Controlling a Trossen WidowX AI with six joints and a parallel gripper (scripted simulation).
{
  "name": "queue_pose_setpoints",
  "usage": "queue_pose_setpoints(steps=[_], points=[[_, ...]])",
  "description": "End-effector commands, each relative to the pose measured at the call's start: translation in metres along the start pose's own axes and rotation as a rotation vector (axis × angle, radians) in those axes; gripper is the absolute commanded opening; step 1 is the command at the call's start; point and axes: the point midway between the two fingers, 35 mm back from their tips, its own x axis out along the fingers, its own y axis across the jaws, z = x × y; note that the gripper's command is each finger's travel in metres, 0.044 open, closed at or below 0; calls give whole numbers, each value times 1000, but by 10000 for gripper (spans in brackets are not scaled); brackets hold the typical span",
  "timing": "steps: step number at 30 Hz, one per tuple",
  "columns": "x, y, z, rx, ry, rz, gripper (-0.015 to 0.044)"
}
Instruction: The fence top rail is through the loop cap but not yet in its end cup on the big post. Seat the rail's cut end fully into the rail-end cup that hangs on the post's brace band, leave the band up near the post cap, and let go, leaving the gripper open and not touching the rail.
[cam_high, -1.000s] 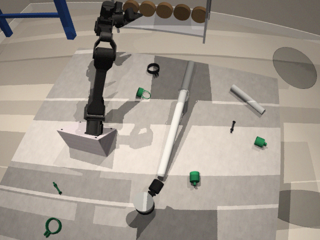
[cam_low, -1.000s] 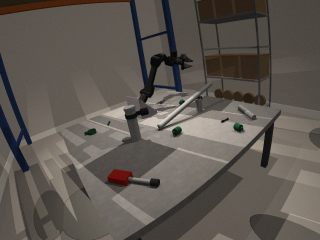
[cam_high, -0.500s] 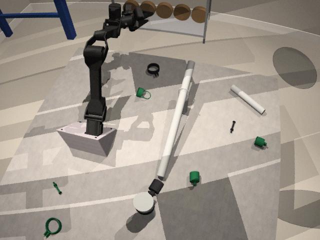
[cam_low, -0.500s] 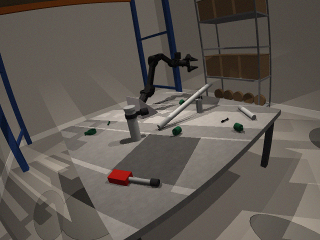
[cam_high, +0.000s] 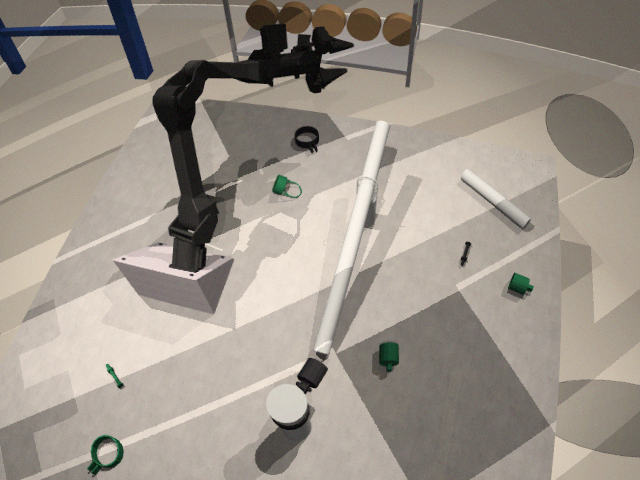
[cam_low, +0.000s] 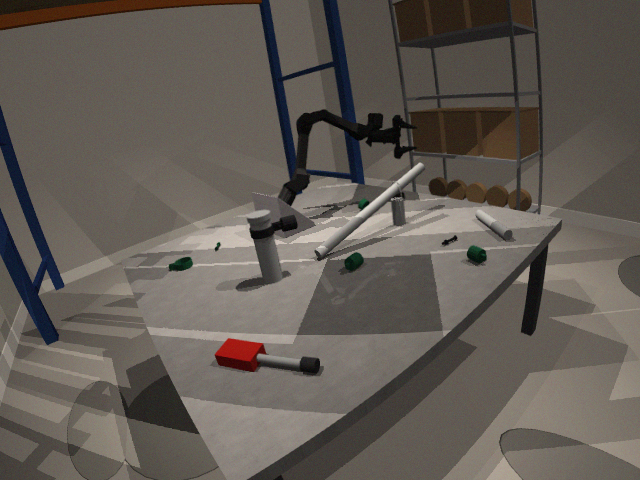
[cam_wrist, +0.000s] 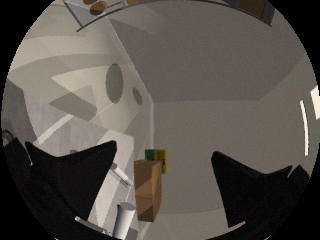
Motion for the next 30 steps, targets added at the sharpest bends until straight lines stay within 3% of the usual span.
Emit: queue_pose_setpoints(steps=[1, 9, 17, 23, 30], points=[[27, -1, -42, -91, 80, 23, 440], [56, -22, -133, -194, 272, 76, 440], [58, -43, -251, -117, 541, 172, 440], [30, -50, -343, 11, 764, 279, 440], [-36, -59, -436, 304, 1019, 365, 440]])
